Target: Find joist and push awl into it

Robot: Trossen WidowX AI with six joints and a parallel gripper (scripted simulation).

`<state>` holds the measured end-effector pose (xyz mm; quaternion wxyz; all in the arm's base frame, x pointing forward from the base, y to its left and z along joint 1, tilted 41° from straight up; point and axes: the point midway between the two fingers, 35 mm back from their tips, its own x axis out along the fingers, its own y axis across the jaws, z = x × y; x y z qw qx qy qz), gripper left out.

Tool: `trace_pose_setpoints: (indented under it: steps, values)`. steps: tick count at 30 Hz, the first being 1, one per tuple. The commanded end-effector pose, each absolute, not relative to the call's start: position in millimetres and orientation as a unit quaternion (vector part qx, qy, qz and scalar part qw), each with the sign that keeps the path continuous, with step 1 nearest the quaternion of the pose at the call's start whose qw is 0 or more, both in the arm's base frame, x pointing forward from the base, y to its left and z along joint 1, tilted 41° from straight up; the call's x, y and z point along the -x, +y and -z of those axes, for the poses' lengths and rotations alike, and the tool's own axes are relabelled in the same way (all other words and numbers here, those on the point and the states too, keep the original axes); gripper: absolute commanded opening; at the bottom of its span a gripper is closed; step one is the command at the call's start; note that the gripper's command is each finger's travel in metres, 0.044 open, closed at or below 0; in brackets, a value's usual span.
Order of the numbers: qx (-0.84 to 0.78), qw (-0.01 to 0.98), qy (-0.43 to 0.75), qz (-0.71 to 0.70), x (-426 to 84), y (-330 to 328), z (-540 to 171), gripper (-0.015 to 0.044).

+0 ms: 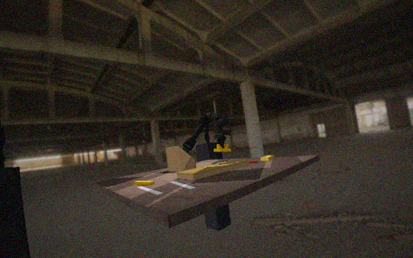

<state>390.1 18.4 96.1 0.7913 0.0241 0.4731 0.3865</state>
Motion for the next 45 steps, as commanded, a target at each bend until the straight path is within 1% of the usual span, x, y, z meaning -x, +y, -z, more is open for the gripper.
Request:
trace_pose_setpoints:
  steps: [1, 12, 24, 45]
  values:
    - [0.000, 0.793, 0.453, -0.408, -380, 44, -116, 0.0000]
    - [0.058, 0.784, 0.406, -0.467, -344, 102, -152, 0.0000]
    - [0.113, 0.766, 0.346, -0.531, -291, 154, -185, 0.0000]
    - [0.184, 0.714, 0.224, -0.637, -181, 208, -221, 0.0000]
